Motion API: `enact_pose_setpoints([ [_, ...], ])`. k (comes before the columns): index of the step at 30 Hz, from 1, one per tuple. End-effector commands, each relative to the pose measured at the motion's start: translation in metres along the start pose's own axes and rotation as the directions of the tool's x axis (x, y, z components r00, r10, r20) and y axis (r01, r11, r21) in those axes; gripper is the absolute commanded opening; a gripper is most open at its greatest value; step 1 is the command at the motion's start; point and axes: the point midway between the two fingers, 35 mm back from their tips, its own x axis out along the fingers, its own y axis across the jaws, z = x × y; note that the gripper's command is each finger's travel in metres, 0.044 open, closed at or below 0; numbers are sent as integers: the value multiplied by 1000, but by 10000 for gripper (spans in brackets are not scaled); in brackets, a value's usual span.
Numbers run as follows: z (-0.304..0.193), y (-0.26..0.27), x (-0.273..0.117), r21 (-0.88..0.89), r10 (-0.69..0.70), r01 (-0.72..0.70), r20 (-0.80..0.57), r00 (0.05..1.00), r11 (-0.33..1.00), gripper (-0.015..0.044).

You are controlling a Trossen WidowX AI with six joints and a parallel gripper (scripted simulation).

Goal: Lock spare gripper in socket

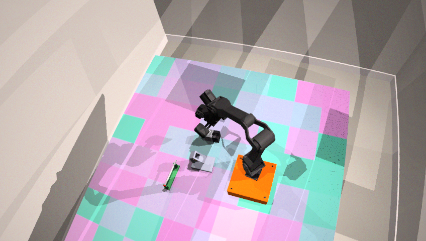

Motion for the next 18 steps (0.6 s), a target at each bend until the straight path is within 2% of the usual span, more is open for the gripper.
enact_pose_setpoints([
  [1,3,0,-10,-365,12,21,90,996,931,440],
  [13,3,0,-10,-365,12,21,90,996,931,440],
  [18,-2,-4,6,-375,14,19,86,996,927,440],
])
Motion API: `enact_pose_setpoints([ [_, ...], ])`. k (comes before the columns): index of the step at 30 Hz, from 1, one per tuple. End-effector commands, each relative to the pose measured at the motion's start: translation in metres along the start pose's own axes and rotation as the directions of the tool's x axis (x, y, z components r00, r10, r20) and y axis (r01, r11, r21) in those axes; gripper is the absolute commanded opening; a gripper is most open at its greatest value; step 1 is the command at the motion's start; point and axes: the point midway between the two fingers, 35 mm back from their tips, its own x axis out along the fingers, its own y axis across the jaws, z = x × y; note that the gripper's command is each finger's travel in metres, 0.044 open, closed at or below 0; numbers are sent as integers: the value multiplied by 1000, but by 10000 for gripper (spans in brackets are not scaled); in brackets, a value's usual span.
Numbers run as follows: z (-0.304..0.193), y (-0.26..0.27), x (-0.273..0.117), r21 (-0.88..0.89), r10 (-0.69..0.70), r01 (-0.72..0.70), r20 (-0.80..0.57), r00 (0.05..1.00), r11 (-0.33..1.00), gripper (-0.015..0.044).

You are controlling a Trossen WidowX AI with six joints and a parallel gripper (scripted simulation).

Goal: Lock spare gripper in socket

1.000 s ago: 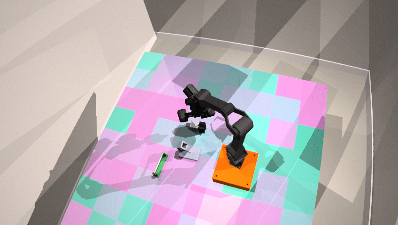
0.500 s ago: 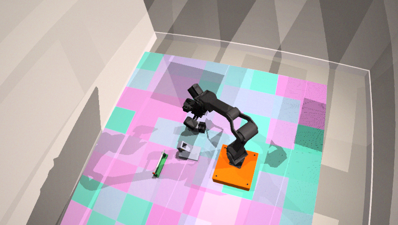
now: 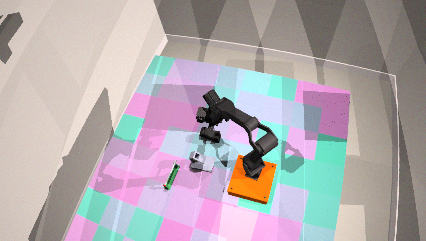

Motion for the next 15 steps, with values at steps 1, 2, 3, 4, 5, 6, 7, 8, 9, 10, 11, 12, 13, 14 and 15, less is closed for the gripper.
enact_pose_setpoints([
  [1,-10,0,17,-15,11,-11,-9,1000,1000,440],
  [2,-13,0,23,-19,12,-12,-10,1000,1000,440],
  [3,-17,0,29,-23,13,-14,-11,1000,1000,440],
  [4,-22,0,35,-27,15,-15,-13,1000,1000,440],
  [5,-26,0,41,-32,16,-17,-14,1000,999,440],
  [6,-31,1,46,-36,18,-18,-15,1000,999,440],
  [7,-34,1,51,-39,19,-20,-16,1000,999,440],
  [8,-36,1,54,-42,20,-21,-17,1000,999,440],
  [9,-37,1,55,-42,20,-21,-17,1000,999,440],
  [10,-37,1,55,-42,20,-21,-17,1000,999,440],
  [11,-37,1,56,-42,20,-21,-17,1000,999,440],
  [12,-37,1,56,-42,20,-21,-17,1000,999,440],
  [13,-38,1,57,-42,20,-21,-17,1000,999,440],
  [14,-38,1,58,-42,20,-21,-17,1000,999,440],
  [15,-39,1,60,-42,20,-21,-17,1000,999,440],
])
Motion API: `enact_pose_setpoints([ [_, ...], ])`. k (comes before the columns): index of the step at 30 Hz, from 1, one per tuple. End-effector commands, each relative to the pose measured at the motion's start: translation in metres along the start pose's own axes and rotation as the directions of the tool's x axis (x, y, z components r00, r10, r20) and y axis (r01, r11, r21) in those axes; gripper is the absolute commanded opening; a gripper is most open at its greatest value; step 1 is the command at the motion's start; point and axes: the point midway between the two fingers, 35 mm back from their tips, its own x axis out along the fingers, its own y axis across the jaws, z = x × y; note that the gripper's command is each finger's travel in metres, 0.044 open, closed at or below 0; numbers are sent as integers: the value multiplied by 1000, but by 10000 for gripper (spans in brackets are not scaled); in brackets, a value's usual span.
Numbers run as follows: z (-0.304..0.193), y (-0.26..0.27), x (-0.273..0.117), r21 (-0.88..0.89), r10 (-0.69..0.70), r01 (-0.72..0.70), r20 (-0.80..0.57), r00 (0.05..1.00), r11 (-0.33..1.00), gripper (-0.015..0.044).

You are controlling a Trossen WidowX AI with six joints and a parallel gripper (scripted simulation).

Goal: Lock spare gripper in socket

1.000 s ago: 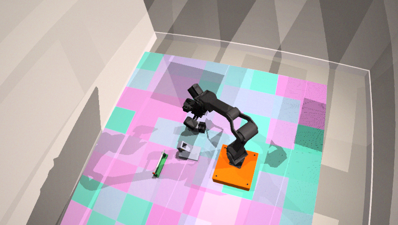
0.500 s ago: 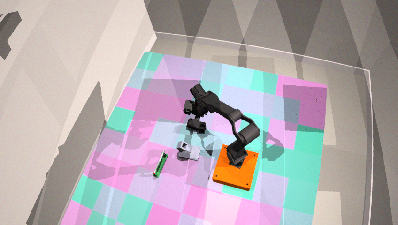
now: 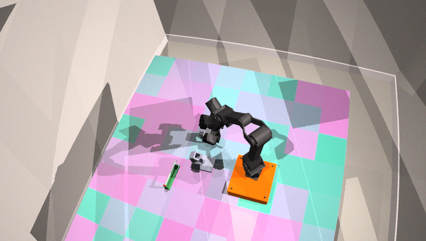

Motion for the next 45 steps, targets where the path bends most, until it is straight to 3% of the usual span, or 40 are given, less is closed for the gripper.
enact_pose_setpoints([
  [1,-6,1,8,-4,7,-7,-5,1000,1000,440],
  [43,-33,2,57,-4,8,-8,-6,1000,1000,440],
  [45,-33,2,57,-4,8,-8,-6,1000,1000,387],
])
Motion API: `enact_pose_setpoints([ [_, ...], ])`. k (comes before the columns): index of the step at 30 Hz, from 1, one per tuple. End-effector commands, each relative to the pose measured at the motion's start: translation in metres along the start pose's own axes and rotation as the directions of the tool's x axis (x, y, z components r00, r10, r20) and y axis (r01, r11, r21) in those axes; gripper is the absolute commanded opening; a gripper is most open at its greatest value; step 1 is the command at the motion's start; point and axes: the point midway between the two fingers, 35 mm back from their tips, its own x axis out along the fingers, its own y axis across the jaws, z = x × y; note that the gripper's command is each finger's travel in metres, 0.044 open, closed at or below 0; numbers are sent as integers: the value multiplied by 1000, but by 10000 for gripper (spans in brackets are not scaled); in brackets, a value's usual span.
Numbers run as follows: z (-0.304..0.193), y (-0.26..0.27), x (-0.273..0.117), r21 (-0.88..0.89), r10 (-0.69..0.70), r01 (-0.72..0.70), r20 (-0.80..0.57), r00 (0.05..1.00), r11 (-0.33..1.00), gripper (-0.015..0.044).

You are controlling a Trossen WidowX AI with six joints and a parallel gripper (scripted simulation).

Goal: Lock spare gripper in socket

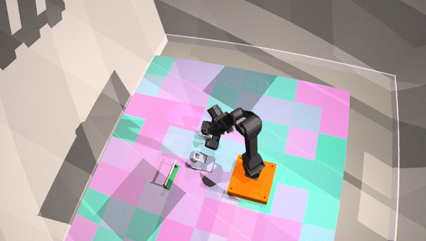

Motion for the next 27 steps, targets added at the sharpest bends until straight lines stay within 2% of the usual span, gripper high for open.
enact_pose_setpoints([
  [1,-1,1,2,-4,5,-5,-2,1000,1000,361],
  [8,-1,1,2,-4,5,-5,-2,1000,1000,177],
  [14,-1,1,2,-4,5,-5,-2,1000,1000,137],
  [19,3,-1,-3,-4,5,-5,-2,1000,1000,6],
  [27,24,-5,-29,-4,4,-4,-1,1000,1000,0],
])
